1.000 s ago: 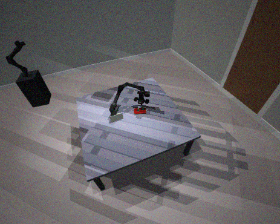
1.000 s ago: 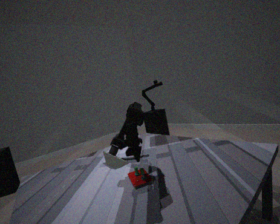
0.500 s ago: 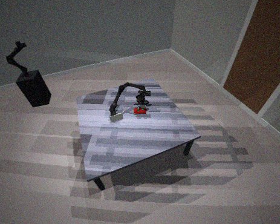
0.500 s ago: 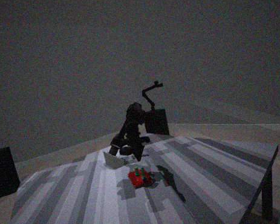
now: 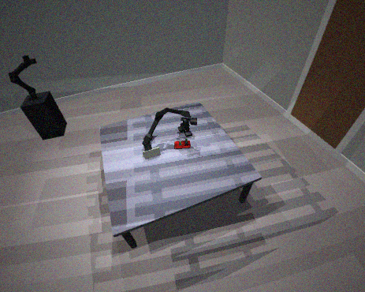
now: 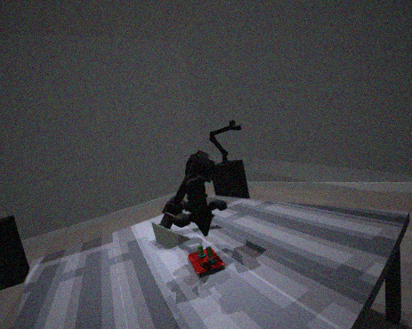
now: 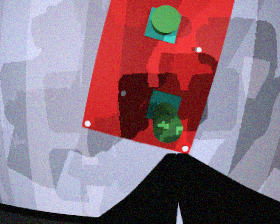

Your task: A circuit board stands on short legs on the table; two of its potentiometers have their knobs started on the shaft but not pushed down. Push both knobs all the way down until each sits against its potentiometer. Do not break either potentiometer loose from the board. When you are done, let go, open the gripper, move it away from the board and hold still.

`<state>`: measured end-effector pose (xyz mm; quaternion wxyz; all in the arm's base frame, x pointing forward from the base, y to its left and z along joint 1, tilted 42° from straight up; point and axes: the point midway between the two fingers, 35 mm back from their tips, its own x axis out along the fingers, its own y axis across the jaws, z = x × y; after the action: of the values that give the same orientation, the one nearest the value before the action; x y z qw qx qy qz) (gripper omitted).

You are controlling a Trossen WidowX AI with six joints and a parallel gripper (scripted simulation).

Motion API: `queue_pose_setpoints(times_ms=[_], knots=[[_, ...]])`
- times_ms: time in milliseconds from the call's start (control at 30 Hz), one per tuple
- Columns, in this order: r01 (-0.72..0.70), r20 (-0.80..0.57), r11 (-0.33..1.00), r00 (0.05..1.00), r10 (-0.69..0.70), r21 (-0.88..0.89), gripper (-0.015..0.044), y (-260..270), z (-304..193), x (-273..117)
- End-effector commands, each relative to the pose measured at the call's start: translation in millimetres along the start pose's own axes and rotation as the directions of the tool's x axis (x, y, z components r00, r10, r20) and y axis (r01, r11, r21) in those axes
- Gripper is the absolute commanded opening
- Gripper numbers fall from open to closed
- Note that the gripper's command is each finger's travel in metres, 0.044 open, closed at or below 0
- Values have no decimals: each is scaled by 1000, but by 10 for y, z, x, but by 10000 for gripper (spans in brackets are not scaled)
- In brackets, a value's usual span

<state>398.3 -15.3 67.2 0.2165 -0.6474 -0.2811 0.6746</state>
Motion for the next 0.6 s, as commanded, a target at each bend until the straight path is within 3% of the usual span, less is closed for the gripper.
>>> queue_pose_setpoints(times_ms=[0,567], knots=[[-4,1,1000,1000,4,12,0,2,-7,123],[-3,1,1000,1000,3,11,0,1,-8,322]])
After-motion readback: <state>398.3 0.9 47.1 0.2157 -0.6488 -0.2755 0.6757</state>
